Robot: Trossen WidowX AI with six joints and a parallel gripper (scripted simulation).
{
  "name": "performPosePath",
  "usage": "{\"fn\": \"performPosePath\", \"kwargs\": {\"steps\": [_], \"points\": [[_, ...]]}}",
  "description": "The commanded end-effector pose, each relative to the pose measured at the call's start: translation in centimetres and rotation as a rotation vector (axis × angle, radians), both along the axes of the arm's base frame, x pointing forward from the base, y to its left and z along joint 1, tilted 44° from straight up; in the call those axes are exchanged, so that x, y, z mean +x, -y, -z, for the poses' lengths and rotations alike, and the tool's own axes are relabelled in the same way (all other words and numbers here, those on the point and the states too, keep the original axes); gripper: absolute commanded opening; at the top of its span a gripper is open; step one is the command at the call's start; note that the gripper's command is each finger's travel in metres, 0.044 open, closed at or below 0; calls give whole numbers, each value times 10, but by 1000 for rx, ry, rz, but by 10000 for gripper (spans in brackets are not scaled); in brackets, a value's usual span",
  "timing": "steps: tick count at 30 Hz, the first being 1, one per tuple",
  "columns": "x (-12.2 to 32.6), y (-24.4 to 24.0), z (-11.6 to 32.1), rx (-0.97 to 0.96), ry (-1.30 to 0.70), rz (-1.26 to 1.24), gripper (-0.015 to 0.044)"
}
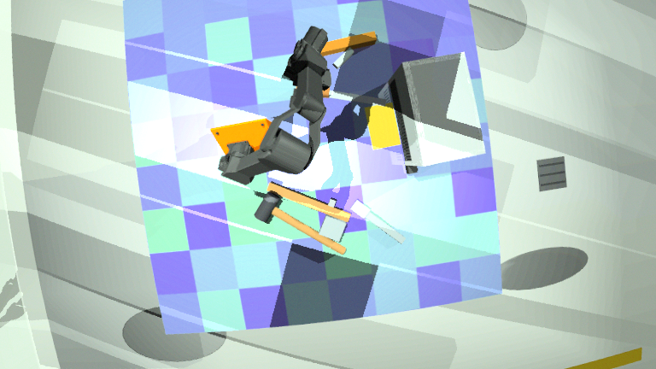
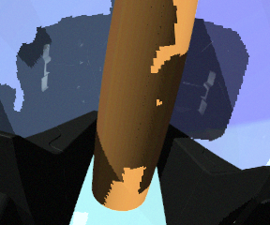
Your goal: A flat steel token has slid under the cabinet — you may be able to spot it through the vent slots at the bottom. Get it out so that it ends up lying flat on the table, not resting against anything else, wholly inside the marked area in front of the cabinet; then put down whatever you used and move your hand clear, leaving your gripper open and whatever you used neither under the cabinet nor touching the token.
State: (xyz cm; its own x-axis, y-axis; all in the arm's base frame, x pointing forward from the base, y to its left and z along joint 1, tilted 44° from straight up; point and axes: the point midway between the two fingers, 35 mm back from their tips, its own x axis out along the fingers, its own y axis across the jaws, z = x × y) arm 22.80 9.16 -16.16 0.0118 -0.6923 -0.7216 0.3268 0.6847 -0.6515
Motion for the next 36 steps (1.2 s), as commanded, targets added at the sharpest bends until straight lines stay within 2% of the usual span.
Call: {"fn": "performPosePath", "kwargs": {"steps": [1, 2, 9, 12, 15, 29, 33, 36], "points": [[1, -6, 2, 8, 1, -7, 0], [1, -6, 2, 8, 1, -7, 0], [0, -2, 1, 1, 1, 0, 184], [0, -2, 1, 1, 1, 0, 200], [0, -2, 1, 7, 4, -3, 270], [0, 0, 3, 7, 6, -2, 270], [0, -1, 1, 7, 7, 2, 165], [0, -1, 1, 7, 7, 2, 145]]}}
